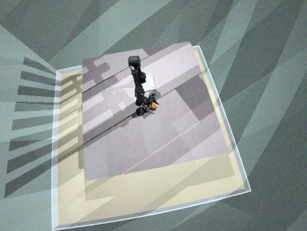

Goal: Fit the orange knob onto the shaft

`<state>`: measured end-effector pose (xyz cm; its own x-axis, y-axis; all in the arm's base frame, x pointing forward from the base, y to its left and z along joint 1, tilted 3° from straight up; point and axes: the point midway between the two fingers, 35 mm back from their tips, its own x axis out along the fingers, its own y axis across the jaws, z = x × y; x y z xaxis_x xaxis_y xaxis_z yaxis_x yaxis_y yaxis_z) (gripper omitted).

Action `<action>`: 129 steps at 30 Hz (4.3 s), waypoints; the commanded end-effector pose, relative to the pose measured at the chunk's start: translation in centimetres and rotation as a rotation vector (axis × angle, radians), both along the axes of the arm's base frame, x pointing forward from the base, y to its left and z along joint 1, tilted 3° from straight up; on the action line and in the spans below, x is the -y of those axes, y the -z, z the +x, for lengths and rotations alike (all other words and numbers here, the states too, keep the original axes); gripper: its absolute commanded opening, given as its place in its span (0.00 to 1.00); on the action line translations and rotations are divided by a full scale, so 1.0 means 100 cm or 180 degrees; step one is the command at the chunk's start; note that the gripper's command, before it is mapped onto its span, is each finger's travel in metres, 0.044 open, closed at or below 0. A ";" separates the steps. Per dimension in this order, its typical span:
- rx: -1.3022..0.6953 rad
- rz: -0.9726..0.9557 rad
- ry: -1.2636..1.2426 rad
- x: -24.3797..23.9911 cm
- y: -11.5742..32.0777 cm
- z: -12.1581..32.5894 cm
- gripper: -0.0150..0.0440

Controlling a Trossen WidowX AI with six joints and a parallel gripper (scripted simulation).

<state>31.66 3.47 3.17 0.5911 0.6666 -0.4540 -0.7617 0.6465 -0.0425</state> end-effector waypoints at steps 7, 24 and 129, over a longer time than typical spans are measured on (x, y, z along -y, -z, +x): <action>-0.0010 0.0014 0.0001 0.000 0.000 0.000 1.00; 0.0004 0.0000 0.0000 -0.004 -0.081 0.000 1.00; -0.3393 -0.1181 0.3191 0.002 0.001 0.000 1.00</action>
